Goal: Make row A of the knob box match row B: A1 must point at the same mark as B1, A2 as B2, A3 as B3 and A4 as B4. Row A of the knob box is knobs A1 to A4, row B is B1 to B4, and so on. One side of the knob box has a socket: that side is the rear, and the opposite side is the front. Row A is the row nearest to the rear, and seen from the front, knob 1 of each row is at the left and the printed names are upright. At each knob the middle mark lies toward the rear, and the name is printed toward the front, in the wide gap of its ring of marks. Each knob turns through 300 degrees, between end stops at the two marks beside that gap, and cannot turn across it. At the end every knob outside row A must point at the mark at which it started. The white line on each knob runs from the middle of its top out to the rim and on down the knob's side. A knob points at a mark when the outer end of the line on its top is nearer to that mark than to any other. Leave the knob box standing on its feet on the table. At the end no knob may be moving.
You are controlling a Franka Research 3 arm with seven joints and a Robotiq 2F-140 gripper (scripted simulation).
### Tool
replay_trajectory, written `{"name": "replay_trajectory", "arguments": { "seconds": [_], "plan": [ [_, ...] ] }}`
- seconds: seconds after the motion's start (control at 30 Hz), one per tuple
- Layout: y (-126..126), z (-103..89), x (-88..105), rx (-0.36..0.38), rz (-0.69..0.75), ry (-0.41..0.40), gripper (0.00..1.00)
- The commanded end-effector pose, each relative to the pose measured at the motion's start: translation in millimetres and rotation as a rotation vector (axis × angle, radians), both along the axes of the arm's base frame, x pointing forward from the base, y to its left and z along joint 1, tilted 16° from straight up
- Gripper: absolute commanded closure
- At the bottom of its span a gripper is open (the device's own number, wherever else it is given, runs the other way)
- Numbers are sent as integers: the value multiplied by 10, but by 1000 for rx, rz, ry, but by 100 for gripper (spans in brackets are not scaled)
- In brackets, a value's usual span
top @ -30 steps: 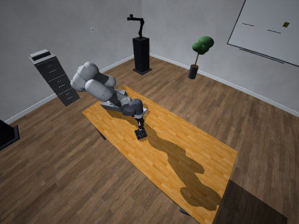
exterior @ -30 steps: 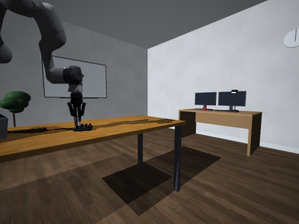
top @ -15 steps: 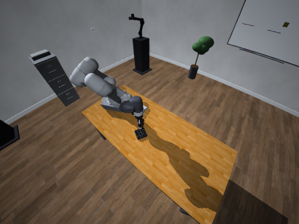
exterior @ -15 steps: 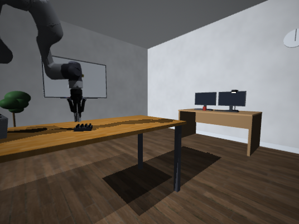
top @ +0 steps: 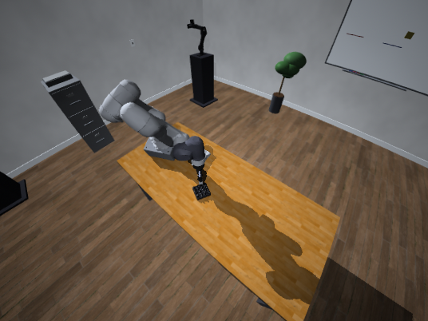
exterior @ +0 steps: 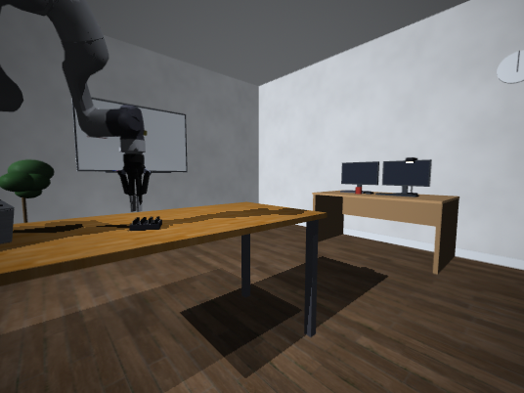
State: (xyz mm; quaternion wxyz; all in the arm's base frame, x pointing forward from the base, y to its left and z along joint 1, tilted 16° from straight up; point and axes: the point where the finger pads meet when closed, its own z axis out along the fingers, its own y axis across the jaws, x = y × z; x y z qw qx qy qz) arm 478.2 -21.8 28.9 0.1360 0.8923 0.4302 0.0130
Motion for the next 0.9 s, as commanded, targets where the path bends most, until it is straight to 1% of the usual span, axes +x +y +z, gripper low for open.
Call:
{"name": "replay_trajectory", "arguments": {
  "seconds": [0.0, 0.03, 0.07, 0.23, 0.33, 0.43, 0.5, 0.73, 0.87],
  "plan": [
    [-1, -4, -13, -1, 12, 7, 88],
    [-1, -4, -13, -1, 12, 7, 88],
    [-1, -4, -13, -1, 12, 7, 0],
    [11, 48, -20, -1, 12, 7, 0],
    [34, 144, -34, -1, 12, 7, 0],
    [68, 283, -54, -1, 12, 7, 0],
    [68, 283, -54, -1, 12, 7, 0],
    [162, 678, -109, -1, 12, 7, 0],
    [205, 857, -135, -1, 12, 7, 0]
  ]
}}
